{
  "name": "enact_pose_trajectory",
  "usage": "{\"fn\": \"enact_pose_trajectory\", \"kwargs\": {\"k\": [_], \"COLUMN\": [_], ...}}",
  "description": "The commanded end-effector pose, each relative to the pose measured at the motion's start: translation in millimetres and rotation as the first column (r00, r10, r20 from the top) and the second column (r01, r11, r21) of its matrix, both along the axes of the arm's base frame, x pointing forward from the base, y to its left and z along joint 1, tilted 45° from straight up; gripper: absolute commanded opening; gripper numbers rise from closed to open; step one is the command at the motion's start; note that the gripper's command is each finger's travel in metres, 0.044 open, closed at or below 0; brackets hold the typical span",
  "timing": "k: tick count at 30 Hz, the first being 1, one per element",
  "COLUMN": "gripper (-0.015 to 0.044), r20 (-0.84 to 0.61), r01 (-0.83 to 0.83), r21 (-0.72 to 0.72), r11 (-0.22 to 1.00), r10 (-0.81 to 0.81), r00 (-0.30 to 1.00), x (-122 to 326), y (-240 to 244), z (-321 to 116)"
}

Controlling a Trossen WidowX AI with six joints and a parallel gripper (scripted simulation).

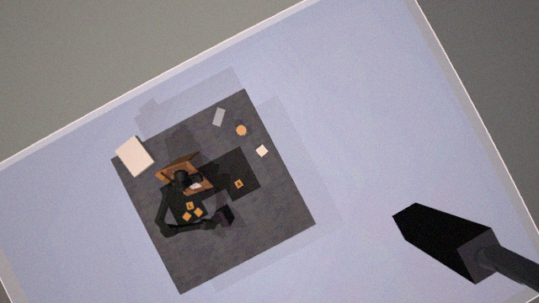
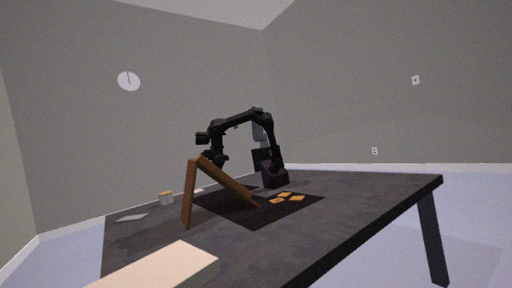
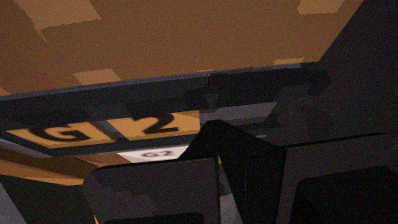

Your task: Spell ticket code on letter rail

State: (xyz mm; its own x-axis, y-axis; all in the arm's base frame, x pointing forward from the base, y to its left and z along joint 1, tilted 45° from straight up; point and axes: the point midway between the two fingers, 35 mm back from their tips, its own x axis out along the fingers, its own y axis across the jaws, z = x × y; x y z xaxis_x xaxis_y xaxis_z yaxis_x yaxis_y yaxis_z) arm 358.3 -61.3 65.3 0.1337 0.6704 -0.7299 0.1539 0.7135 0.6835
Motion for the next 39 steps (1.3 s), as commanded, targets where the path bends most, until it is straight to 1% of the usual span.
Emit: {"fn": "enact_pose_trajectory", "kwargs": {"k": [1,15,39], "gripper": [0.0000,0.0000,0.0000], "r20": [0.001,0.002,0.001], "r01": [0.005,0.005,0.005], "r21": [0.002,0.002,0.003], "r11": [1.000,1.000,1.000], "r10": [-0.005,-0.005,-0.005], "r00": [1.000,1.000,1.000], "x": [3.2,7.2,5.8], "y": [0.1,2.1,7.2], "z": [-1.3,-4.2,3.3]}}
